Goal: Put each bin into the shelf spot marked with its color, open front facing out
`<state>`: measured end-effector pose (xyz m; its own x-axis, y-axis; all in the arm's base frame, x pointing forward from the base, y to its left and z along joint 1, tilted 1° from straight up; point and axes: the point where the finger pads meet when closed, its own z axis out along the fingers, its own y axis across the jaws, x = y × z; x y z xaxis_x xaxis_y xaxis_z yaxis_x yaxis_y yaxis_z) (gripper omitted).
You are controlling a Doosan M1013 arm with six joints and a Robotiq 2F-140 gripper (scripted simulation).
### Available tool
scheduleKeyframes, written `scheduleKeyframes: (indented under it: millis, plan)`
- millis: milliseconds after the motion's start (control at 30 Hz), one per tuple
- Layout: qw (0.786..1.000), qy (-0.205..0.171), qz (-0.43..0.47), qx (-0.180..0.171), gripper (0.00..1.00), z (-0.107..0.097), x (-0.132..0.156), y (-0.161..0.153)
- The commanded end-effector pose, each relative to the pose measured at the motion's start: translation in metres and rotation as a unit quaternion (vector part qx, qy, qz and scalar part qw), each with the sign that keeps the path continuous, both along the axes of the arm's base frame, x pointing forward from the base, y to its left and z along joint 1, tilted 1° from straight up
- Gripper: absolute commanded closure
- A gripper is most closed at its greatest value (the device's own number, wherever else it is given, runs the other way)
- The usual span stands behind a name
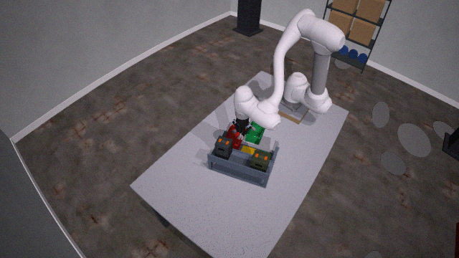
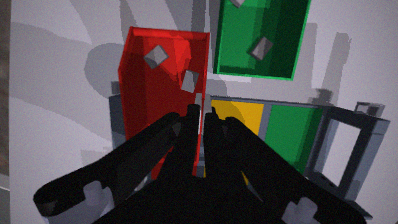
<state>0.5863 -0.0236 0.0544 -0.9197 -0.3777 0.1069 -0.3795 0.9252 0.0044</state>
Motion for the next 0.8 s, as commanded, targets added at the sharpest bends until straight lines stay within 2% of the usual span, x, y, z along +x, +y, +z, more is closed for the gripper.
scheduleKeyframes:
  millis: [0,767]
  plan:
    - [1.0,0.0,0.0,0.0,0.9,0.0001,0.001,0.0004]
    - [1.0,0.0,0.0,0.0,0.9,0.0001,0.0049,0.002]
